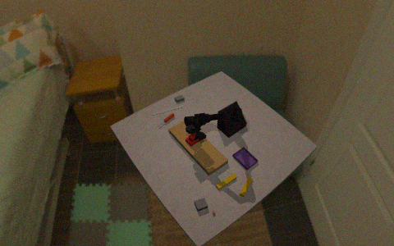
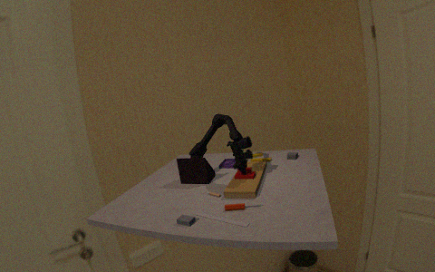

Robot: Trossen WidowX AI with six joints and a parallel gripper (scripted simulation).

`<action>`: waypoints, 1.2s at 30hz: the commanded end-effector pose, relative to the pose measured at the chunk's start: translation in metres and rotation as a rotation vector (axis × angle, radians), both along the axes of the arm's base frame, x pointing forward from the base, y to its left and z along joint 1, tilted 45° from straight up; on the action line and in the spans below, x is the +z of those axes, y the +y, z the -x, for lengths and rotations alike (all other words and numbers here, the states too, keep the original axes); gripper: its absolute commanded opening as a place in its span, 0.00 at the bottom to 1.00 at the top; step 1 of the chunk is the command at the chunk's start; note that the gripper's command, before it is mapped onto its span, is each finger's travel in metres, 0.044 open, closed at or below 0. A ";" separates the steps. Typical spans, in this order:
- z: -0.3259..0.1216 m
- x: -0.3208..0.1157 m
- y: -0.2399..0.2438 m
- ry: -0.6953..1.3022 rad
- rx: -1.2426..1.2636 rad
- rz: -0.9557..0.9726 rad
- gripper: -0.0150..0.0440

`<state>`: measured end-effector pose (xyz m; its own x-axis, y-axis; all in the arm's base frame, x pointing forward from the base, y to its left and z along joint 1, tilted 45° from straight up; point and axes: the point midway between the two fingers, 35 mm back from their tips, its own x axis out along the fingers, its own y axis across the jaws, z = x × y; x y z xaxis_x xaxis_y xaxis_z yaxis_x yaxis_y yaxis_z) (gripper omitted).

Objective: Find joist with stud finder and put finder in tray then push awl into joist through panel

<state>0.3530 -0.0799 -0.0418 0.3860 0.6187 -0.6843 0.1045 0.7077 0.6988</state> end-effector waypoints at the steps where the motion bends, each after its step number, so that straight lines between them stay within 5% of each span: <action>1: -0.002 0.013 0.014 -0.004 0.004 -0.007 0.25; 36: -0.015 0.104 0.105 -0.004 0.004 -0.013 0.25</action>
<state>0.3669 0.0138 0.0514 0.3870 0.6245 -0.6784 0.1080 0.7000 0.7059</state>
